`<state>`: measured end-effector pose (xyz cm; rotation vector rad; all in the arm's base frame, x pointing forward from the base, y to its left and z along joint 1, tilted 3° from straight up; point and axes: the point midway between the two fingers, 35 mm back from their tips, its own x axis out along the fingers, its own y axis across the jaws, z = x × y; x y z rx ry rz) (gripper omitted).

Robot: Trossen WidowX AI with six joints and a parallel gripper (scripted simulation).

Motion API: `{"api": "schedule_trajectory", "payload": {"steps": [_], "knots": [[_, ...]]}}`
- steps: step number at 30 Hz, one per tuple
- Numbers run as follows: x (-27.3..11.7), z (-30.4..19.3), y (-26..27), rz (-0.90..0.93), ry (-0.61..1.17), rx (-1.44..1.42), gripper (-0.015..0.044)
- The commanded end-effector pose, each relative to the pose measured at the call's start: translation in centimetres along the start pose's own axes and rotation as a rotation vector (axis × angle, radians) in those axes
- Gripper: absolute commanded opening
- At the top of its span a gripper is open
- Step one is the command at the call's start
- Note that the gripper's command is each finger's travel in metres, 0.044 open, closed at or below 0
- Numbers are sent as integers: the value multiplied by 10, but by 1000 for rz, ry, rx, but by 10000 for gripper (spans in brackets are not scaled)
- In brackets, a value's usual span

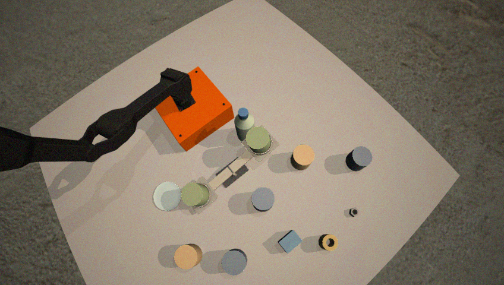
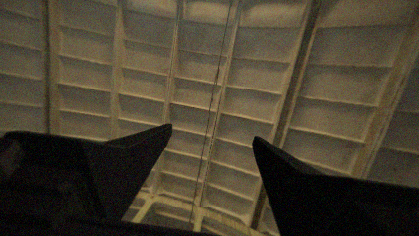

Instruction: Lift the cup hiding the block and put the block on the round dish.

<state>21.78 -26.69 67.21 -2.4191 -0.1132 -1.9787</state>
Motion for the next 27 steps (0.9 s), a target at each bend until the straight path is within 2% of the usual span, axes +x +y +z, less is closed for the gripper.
{"api": "schedule_trajectory", "payload": {"steps": [1,2,15,27], "knots": [[0,-2,-1,-2,2,-5,426],[0,-6,-2,-9,7,-20,440],[-6,-105,-54,-179,132,-403,440],[-24,-164,-126,-357,230,-760,440]]}}
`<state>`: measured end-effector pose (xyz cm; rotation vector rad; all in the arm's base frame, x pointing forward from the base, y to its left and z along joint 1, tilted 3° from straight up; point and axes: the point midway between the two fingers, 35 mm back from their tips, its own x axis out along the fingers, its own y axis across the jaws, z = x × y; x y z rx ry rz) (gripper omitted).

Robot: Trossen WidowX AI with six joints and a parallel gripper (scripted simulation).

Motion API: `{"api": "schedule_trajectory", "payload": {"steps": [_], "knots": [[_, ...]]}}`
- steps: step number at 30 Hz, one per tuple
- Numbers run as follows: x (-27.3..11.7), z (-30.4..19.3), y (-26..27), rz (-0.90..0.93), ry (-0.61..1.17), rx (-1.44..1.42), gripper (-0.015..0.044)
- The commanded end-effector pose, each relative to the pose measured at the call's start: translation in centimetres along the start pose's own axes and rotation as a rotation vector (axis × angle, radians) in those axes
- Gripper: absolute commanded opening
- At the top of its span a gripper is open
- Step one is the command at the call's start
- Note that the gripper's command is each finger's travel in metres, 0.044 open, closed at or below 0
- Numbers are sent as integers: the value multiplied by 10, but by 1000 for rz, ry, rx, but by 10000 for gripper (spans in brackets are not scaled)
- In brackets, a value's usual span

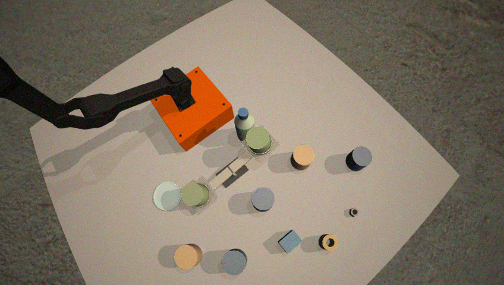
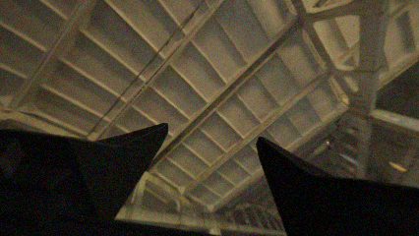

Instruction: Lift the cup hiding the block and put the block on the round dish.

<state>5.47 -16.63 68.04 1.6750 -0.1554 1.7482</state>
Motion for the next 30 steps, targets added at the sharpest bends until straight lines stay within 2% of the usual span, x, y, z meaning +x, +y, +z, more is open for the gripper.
{"api": "schedule_trajectory", "payload": {"steps": [1,16,30], "knots": [[2,-24,-9,-51,33,-96,440],[4,-107,-80,-325,155,-506,440],[-19,-145,-174,-638,271,-842,440]]}}
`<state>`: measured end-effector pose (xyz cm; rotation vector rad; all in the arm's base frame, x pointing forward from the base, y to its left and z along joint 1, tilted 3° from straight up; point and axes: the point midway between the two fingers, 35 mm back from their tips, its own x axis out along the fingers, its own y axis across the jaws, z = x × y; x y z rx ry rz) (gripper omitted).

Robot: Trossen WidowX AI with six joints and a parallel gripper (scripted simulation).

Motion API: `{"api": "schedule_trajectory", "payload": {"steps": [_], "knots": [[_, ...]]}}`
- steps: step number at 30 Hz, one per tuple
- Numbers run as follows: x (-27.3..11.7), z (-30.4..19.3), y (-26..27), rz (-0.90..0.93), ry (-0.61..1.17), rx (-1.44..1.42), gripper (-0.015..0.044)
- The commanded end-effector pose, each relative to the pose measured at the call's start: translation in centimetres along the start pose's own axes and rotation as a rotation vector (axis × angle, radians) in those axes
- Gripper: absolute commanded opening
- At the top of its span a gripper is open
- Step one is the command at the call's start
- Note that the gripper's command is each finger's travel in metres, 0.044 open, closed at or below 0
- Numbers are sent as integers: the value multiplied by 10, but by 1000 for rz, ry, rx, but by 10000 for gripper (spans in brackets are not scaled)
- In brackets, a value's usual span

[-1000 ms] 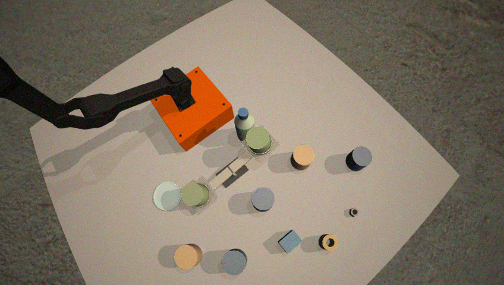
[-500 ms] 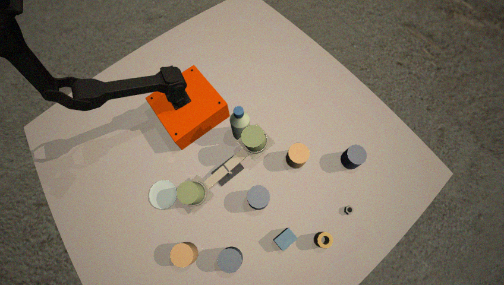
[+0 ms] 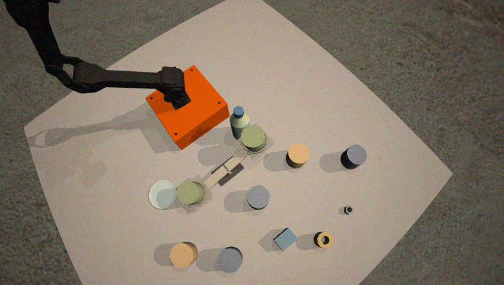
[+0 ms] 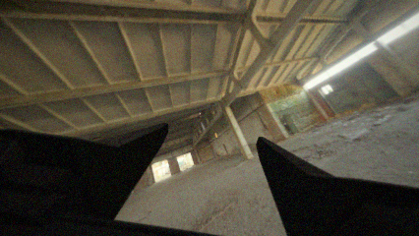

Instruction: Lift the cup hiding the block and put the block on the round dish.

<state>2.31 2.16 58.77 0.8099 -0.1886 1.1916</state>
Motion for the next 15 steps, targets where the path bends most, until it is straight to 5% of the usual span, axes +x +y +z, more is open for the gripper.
{"api": "schedule_trajectory", "payload": {"steps": [1,15], "knots": [[6,-22,-13,-71,42,-74,440],[14,-99,-94,-417,229,-337,440]]}}
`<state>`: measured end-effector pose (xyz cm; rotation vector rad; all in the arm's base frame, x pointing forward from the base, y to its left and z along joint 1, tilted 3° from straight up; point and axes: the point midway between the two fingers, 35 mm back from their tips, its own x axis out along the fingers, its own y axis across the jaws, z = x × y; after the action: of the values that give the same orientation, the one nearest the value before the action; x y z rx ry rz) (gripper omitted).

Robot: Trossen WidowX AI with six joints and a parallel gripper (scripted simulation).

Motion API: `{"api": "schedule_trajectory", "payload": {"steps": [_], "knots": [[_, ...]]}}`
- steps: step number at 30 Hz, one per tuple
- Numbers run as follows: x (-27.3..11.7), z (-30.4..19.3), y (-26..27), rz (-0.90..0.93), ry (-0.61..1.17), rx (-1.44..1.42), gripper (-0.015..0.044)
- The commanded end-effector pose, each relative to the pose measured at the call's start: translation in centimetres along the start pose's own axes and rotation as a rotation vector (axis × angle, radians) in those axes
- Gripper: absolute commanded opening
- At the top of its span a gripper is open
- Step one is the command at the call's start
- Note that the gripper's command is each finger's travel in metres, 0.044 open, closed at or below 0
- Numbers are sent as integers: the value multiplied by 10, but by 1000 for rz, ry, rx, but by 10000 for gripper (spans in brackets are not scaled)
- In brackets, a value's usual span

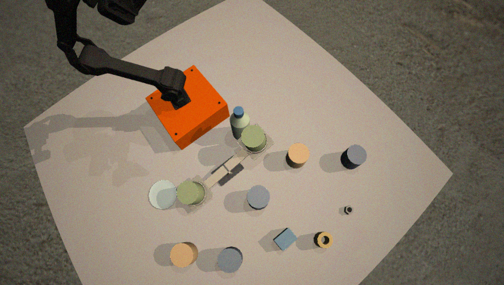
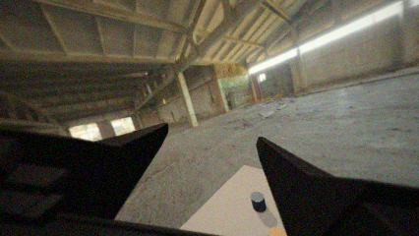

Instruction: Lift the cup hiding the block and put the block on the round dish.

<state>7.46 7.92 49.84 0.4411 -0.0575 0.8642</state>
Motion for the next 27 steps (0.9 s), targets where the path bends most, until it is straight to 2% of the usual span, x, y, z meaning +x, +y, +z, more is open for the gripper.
{"api": "schedule_trajectory", "payload": {"steps": [1,14,27], "knots": [[8,-23,-15,-77,57,-55,440],[24,-94,-88,-388,254,-219,440],[-8,-181,-170,-684,551,-254,440]]}}
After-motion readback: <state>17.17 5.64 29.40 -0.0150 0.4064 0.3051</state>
